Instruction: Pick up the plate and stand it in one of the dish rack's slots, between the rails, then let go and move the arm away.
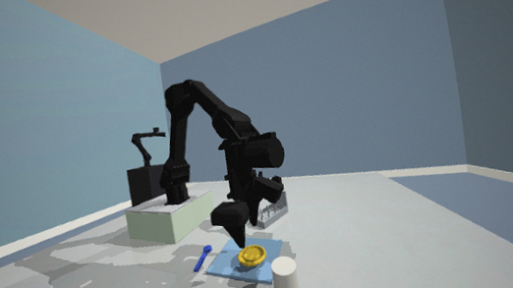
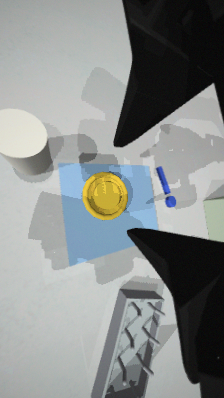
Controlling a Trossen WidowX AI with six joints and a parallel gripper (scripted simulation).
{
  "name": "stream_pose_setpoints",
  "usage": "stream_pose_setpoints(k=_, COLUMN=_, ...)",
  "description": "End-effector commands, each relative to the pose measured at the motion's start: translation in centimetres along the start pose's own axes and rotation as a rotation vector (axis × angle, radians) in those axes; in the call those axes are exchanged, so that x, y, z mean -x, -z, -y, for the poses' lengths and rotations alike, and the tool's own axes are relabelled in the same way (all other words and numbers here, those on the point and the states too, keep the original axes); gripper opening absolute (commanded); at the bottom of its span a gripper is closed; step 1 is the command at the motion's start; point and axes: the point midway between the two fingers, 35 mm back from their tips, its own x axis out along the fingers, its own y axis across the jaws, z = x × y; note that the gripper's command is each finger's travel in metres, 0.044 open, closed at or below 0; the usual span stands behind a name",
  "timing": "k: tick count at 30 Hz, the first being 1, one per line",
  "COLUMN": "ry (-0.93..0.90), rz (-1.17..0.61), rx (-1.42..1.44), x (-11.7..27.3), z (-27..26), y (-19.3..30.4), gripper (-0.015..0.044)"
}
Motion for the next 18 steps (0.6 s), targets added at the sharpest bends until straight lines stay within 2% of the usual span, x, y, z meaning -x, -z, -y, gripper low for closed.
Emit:
stream_pose_setpoints(k=1, ry=-0.009, rz=0.001, rx=0.014, x=0.0, z=-0.2, y=0.0, gripper=0.04)
stream_pose_setpoints(k=18, ry=-0.009, rz=0.001, rx=0.014, x=-2.8, z=-0.1, y=-0.1, gripper=0.04)
